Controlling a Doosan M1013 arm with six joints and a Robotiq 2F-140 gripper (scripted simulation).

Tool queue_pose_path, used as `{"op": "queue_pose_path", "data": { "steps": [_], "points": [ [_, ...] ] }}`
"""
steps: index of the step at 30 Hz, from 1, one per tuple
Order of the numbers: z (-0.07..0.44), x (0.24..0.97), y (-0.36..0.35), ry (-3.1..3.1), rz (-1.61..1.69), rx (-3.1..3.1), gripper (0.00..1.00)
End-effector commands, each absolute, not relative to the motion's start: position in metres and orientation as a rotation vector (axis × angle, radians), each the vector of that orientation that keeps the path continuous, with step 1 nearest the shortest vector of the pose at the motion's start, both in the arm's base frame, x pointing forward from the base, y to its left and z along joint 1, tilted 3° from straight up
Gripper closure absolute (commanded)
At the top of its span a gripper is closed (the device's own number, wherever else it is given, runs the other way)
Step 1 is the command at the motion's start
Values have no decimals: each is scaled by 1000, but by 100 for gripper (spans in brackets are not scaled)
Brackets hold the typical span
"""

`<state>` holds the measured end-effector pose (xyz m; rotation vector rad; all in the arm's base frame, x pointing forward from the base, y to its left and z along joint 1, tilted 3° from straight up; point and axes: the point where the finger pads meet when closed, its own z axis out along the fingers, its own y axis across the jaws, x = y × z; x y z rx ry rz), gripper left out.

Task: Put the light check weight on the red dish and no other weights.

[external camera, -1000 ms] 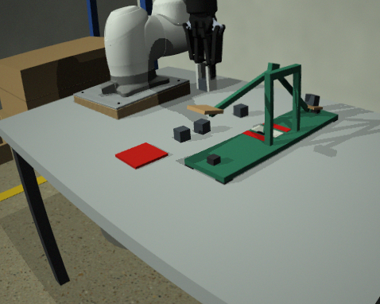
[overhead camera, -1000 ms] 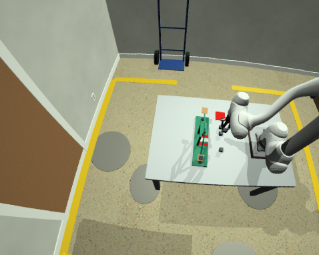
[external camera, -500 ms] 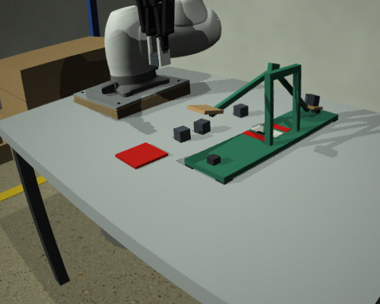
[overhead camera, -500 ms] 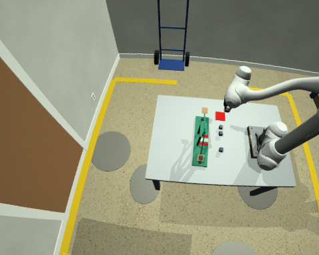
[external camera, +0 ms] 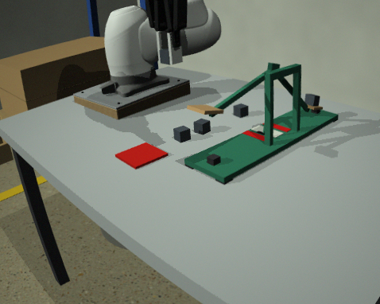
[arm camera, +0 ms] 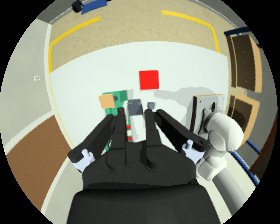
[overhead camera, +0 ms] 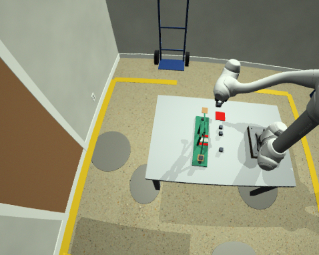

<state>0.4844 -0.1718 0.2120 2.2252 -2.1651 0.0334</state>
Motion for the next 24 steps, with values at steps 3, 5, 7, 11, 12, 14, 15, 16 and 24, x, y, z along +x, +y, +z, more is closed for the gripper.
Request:
{"op": "queue_pose_path", "data": {
  "steps": [3, 5, 7, 11, 12, 14, 15, 16, 24],
  "points": [
    [207, 566, -168, -2164, 31, 2222, 76],
    [205, 579, -166, -2164, 31, 2222, 76],
    [205, 579, -166, -2164, 31, 2222, 76],
    [205, 579, -166, -2164, 31, 2222, 76],
    [205, 579, -166, -2164, 31, 2222, 76],
    [205, 579, -166, -2164, 31, 2222, 76],
    [205, 579, -166, -2164, 31, 2222, 76],
    [205, 579, -166, -2164, 31, 2222, 76],
    [200, 579, -167, -2164, 31, 2222, 76]
  ]
}}
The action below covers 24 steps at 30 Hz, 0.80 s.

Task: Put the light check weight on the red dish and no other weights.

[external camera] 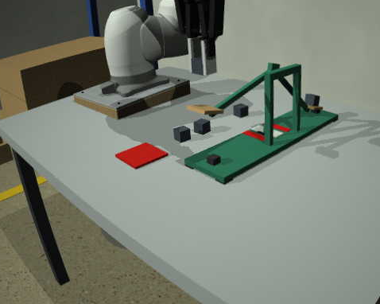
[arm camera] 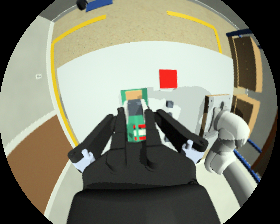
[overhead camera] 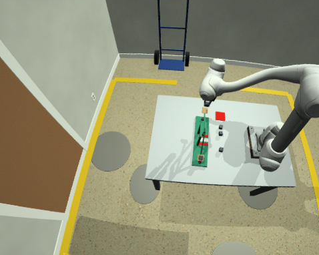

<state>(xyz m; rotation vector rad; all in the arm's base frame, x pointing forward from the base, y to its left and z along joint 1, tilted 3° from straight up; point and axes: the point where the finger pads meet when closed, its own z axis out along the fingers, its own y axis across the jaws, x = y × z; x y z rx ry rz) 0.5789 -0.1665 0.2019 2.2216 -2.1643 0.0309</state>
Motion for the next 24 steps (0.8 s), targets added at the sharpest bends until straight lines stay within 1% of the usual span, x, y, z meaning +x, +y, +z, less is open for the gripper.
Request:
{"op": "queue_pose_path", "data": {
  "steps": [1, 17, 24],
  "points": [
    [200, 579, -167, -2164, 31, 2222, 76],
    [157, 579, -169, -2164, 31, 2222, 76],
    [145, 579, -169, -2164, 31, 2222, 76]
  ]
}}
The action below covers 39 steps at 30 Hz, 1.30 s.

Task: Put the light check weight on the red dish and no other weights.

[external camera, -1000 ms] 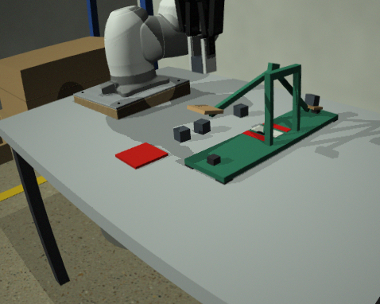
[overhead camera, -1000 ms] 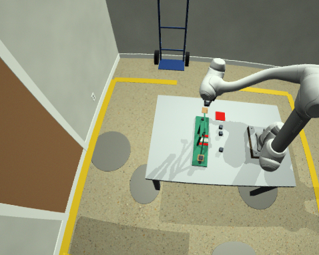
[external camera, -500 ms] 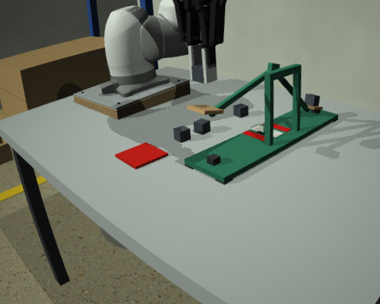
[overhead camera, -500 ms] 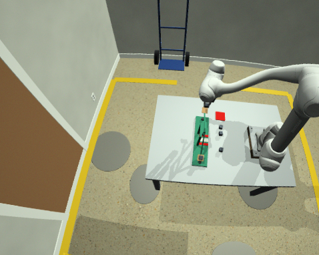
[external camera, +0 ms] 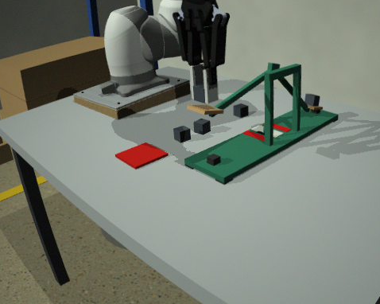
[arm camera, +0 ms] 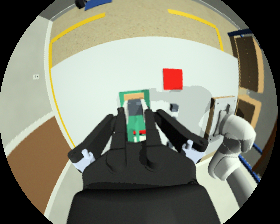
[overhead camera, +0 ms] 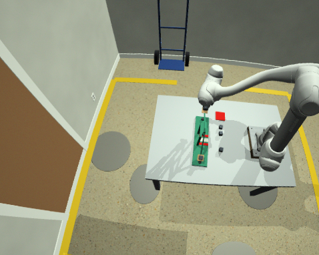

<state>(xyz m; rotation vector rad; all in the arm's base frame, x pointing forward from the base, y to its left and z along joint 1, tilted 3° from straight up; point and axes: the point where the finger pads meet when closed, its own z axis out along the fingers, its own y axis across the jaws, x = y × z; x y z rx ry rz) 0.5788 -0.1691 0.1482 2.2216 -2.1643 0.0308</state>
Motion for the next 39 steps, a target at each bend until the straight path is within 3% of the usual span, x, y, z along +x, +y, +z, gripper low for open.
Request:
{"op": "queue_pose_path", "data": {
  "steps": [1, 39],
  "points": [
    [144, 579, -169, -2164, 31, 2222, 76],
    [141, 579, -169, -2164, 31, 2222, 76]
  ]
}}
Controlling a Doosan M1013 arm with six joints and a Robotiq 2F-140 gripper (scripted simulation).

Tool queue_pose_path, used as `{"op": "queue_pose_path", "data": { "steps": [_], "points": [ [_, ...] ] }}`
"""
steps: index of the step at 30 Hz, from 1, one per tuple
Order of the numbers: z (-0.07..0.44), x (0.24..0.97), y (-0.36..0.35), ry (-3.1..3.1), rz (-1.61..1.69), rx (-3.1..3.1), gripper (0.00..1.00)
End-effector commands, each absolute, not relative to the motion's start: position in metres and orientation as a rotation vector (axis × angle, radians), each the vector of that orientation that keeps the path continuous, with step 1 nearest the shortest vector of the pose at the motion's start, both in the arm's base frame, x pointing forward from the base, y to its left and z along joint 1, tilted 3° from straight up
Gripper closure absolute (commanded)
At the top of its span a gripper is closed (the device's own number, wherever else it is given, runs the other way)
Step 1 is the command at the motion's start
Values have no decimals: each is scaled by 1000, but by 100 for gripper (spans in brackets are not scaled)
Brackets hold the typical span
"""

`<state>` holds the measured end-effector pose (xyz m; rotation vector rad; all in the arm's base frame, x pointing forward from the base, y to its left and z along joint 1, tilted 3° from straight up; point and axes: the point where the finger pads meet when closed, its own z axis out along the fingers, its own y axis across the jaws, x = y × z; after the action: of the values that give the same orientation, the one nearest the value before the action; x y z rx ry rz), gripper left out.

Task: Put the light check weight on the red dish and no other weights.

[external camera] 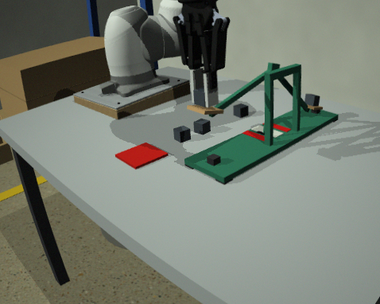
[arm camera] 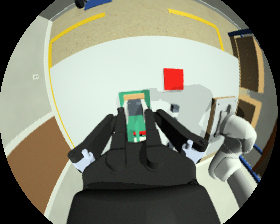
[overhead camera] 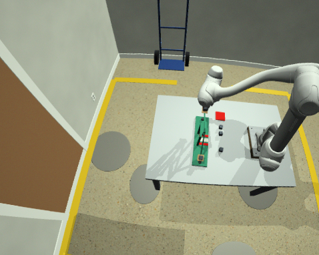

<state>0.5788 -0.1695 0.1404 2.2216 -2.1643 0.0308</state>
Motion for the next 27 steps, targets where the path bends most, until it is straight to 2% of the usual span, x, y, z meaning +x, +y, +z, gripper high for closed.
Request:
{"op": "queue_pose_path", "data": {
  "steps": [1, 27],
  "points": [
    [141, 579, -169, -2164, 31, 2222, 76],
    [137, 579, -170, -2164, 31, 2222, 76]
  ]
}}
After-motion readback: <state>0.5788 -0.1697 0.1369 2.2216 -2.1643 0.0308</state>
